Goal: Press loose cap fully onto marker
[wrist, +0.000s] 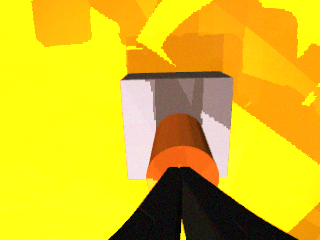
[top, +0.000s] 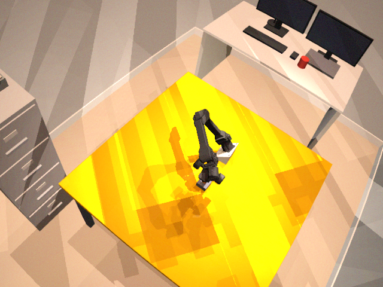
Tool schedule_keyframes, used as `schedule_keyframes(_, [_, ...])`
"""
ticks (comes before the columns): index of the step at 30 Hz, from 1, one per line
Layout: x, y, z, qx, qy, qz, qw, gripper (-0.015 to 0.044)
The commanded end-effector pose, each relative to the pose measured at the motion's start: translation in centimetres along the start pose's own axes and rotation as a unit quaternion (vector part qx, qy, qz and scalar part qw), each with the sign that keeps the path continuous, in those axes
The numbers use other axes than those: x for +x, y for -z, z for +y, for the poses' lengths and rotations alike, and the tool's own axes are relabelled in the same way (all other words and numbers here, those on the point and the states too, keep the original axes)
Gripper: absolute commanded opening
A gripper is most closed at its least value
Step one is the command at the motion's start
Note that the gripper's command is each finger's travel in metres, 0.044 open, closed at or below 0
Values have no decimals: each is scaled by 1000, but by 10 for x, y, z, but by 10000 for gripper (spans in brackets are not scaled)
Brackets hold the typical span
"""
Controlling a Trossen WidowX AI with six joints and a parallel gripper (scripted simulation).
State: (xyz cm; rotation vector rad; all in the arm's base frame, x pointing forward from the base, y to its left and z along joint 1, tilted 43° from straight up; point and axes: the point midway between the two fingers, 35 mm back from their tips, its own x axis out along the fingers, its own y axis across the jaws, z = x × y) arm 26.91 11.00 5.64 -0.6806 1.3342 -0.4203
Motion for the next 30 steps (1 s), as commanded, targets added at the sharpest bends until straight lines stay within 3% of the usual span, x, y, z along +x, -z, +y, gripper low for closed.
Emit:
schedule_keyframes(1, [-9, -1, 1, -5, -1, -2, 1000, 0])
schedule_keyframes(7, [-81, -1, 2, -49, 3, -8, 999, 0])
schedule_keyframes(12, [-89, 0, 2, -54, 4, -9, 998, 0])
schedule_keyframes(28, [-89, 0, 2, -54, 4, -9, 998, 420])
schedule_keyframes(30, [-89, 0, 2, -54, 4, -9, 998, 440])
